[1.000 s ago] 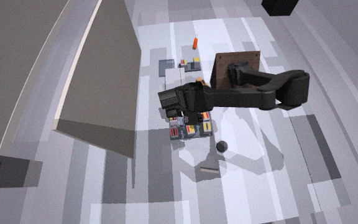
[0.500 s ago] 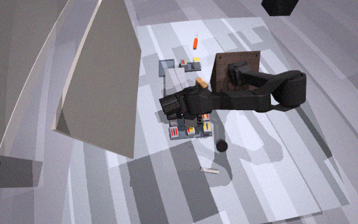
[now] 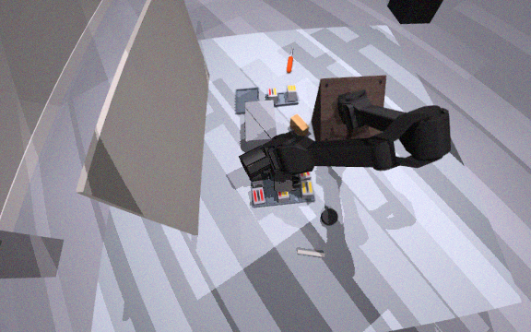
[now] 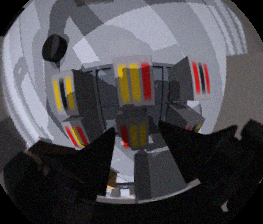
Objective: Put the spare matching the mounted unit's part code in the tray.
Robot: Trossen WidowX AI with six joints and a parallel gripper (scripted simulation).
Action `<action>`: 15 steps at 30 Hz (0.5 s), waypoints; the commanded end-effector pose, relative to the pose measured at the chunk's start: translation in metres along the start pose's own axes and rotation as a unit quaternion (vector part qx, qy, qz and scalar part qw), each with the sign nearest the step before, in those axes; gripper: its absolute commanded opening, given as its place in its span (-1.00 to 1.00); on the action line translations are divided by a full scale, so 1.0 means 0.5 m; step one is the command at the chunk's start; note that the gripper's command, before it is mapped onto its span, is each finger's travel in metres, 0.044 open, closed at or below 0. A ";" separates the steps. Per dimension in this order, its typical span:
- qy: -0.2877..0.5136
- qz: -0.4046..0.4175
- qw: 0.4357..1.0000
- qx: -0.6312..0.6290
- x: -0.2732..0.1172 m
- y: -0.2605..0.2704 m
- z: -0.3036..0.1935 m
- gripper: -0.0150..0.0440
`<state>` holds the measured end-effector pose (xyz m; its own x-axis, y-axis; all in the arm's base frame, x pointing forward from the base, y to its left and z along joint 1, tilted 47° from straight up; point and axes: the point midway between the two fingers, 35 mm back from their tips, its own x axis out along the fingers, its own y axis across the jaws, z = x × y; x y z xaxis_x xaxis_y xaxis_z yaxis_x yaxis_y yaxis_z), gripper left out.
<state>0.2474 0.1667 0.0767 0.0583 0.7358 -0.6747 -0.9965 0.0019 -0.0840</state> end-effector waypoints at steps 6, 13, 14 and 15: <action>0.001 0.003 1.000 0.007 0.031 0.007 -0.004 0.53; 0.000 0.003 1.000 0.007 0.036 0.008 -0.003 0.53; 0.000 0.003 1.000 0.007 0.036 0.008 -0.003 0.53; 0.000 0.003 1.000 0.007 0.036 0.008 -0.003 0.53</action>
<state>0.2444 0.1788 0.0656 0.0532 0.7385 -0.6721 -0.9971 0.0020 -0.0767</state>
